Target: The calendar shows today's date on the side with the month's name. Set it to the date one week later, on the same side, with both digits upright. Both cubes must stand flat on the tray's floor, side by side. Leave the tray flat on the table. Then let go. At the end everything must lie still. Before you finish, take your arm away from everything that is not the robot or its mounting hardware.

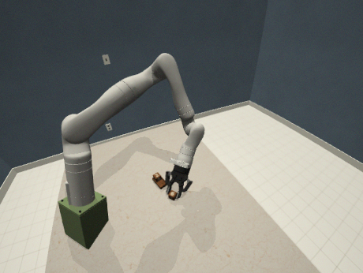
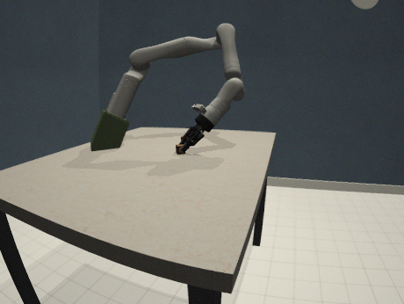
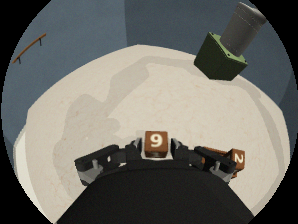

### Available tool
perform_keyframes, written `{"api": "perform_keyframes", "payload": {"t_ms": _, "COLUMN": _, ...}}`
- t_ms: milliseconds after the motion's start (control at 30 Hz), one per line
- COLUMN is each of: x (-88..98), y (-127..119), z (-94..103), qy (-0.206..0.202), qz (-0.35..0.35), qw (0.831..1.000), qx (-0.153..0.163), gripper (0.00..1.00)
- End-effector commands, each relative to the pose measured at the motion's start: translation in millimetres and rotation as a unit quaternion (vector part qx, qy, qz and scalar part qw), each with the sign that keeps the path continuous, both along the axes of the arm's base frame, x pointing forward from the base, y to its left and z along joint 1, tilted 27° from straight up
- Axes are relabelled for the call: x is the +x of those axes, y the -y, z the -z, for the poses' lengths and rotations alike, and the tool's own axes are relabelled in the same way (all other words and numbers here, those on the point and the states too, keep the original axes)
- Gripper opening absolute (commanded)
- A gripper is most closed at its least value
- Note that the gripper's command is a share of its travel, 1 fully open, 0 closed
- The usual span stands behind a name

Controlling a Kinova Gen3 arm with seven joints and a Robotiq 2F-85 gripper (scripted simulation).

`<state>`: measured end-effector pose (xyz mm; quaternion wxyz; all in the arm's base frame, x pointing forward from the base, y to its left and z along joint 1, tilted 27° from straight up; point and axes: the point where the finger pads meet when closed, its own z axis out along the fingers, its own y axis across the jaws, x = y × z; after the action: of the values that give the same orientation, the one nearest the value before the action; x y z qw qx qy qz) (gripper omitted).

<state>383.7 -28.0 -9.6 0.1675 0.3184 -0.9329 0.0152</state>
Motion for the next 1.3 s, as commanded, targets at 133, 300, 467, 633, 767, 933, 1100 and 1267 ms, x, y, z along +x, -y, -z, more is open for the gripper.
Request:
{"api": "perform_keyframes", "payload": {"t_ms": 133, "x": 0.3, "y": 0.3, "z": -0.6, "qy": 0.001, "qz": 0.0, "qw": 1.0, "qx": 0.0, "gripper": 0.48}}
{"api": "perform_keyframes", "payload": {"t_ms": 300, "x": 0.3, "y": 0.3, "z": -0.6, "qy": 0.001, "qz": 0.0, "qw": 1.0, "qx": 0.0, "gripper": 0.28}}
{"api": "perform_keyframes", "payload": {"t_ms": 467, "x": 0.3, "y": 0.3, "z": -0.6, "qy": 0.001, "qz": 0.0, "qw": 1.0, "qx": 0.0, "gripper": 0.28}}
{"api": "perform_keyframes", "payload": {"t_ms": 633, "x": 0.3, "y": 0.3, "z": -0.6, "qy": 0.001, "qz": 0.0, "qw": 1.0, "qx": 0.0, "gripper": 0.28}}
{"api": "perform_keyframes", "payload": {"t_ms": 767, "x": 0.3, "y": 0.3, "z": -0.6, "qy": 0.001, "qz": 0.0, "qw": 1.0, "qx": 0.0, "gripper": 0.28}}
{"api": "perform_keyframes", "payload": {"t_ms": 933, "x": 0.3, "y": 0.3, "z": -0.6, "qy": 0.001, "qz": 0.0, "qw": 1.0, "qx": 0.0, "gripper": 0.28}}
{"api": "perform_keyframes", "payload": {"t_ms": 1100, "x": 0.3, "y": 0.3, "z": -0.6, "qy": 0.001, "qz": 0.0, "qw": 1.0, "qx": 0.0, "gripper": 0.28}}
{"api": "perform_keyframes", "payload": {"t_ms": 1267, "x": 0.3, "y": 0.3, "z": -0.6, "qy": 0.001, "qz": 0.0, "qw": 1.0, "qx": 0.0, "gripper": 0.28}}
